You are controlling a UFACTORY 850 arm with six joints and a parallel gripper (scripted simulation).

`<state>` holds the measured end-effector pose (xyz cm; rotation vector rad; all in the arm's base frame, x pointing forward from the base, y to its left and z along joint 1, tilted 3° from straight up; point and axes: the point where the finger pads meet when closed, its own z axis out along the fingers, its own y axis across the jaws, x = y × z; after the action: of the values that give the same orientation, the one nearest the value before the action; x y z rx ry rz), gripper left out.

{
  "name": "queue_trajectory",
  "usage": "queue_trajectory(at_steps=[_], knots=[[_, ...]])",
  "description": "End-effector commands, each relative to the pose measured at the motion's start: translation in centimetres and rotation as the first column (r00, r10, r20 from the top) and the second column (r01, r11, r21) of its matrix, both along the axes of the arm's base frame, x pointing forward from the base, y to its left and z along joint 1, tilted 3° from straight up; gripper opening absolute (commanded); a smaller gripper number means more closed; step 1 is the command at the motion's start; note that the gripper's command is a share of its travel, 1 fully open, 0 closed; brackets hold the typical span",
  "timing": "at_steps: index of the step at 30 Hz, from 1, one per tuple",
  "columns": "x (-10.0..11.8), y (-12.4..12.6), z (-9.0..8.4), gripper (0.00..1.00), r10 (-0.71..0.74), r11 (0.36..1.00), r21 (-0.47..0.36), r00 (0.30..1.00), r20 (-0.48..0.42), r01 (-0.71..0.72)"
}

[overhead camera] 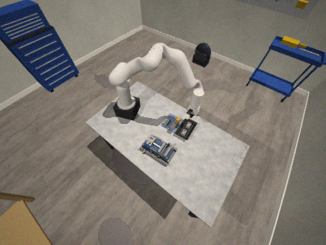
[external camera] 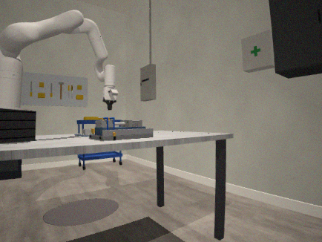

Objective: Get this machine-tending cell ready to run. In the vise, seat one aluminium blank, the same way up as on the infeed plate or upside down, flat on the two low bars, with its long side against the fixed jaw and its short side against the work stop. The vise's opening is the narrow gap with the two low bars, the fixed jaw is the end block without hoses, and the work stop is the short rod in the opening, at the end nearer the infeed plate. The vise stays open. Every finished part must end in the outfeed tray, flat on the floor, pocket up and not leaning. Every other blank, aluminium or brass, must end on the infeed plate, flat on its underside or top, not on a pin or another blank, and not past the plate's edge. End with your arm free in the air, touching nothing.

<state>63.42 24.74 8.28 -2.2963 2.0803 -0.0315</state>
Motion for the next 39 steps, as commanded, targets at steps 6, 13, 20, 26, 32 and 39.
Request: queue_trajectory(at_steps=[6,13,20,26,32,39], knots=[[-2.5,-1.8,-0.1,0.00,0.000,1.000,0.001,1.000,0.002,0.000],[-7.7,-5.0,-0.4,0.00,0.000,1.000,0.002,1.000,0.002,0.000],[-11.3,-7.1,-0.6,0.00,0.000,1.000,0.001,1.000,0.002,0.000],[-16.9,-9.9,-0.9,0.00,0.000,1.000,0.000,1.000,0.002,0.000],[-20.4,-11.6,-1.1,0.00,0.000,1.000,-0.001,1.000,0.002,0.000],[-20.4,-11.6,-1.1,0.69,0.000,1.000,-0.001,1.000,0.002,0.000]])
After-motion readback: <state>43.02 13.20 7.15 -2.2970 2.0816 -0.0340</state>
